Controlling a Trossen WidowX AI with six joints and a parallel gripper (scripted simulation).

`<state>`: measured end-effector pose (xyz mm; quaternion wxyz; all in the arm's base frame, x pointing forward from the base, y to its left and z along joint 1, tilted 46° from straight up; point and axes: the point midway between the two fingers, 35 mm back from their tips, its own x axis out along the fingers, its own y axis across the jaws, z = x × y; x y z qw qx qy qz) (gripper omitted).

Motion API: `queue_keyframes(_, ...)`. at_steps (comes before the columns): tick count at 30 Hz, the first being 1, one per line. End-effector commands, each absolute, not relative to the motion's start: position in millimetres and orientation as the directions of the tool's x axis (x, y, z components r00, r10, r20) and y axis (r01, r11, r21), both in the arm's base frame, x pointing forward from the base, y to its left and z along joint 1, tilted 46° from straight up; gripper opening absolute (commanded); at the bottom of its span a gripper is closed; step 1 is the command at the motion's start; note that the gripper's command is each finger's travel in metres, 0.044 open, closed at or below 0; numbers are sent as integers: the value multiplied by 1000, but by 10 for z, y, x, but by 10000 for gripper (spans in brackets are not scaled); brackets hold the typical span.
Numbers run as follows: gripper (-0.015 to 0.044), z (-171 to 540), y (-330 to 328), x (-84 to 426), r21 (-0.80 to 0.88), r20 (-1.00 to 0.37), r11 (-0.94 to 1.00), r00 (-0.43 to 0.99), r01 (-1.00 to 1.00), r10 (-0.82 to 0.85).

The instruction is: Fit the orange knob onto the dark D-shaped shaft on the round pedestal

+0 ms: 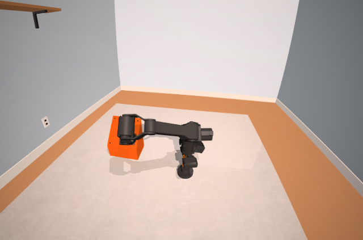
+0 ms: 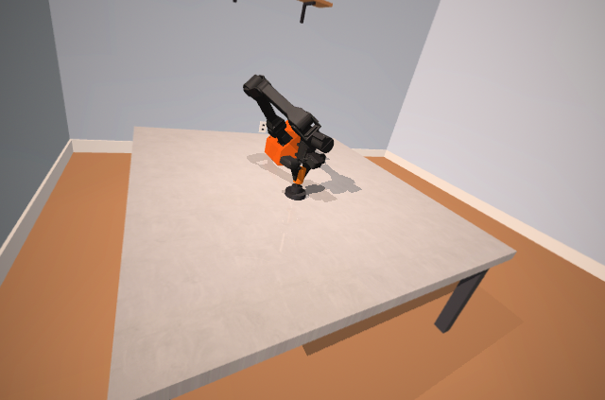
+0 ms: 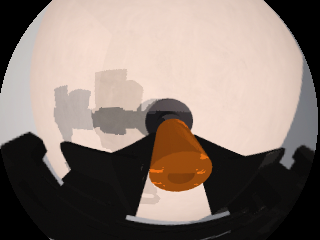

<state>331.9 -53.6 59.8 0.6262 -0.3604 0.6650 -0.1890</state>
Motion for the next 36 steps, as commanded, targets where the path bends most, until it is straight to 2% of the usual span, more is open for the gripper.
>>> queue_keyframes(1, 0, 620, -529, 3345, -704, -697, 668, 54, -242, -715)
queue_keyframes(36, 0, 568, -544, 3280, -704, -697, 668, 54, -242, -715)
